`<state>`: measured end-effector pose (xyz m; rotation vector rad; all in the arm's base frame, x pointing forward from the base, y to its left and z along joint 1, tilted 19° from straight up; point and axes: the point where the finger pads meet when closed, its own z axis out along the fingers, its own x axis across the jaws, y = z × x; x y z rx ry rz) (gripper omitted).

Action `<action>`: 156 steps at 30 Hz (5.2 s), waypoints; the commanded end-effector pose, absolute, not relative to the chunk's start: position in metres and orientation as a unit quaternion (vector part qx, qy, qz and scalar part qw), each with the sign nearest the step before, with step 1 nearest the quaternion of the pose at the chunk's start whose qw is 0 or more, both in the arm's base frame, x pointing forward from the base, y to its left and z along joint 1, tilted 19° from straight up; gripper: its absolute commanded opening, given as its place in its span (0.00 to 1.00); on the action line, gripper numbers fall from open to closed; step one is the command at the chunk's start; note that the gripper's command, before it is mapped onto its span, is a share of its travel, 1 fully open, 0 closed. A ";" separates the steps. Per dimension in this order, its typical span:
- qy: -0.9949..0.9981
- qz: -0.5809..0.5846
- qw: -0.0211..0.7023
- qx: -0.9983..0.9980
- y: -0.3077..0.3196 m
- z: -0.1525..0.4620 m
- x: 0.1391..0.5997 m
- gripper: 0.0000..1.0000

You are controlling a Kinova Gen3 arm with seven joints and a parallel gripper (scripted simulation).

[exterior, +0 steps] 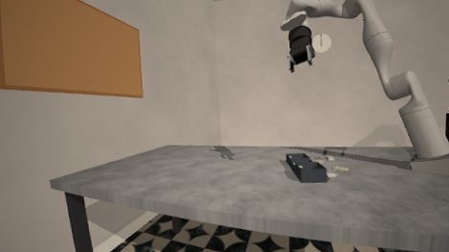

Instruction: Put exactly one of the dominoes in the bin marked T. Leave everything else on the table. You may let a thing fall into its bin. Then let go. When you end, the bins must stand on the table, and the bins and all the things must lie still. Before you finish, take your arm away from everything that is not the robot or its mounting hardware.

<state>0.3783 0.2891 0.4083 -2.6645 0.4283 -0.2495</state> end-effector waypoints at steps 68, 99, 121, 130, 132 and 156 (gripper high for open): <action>-0.313 -0.101 0.053 -0.943 0.167 0.233 0.324 0.31; -0.701 -0.030 -0.163 -0.694 0.044 0.254 0.302 0.31; -0.376 -0.091 -0.139 -0.912 0.019 0.195 0.419 0.31; -0.163 -0.120 -0.115 -0.973 0.010 0.173 0.463 0.31; -0.114 -0.126 -0.109 -0.980 0.010 0.173 0.463 0.31; 0.370 -0.162 -0.035 -0.914 0.010 0.173 0.463 0.31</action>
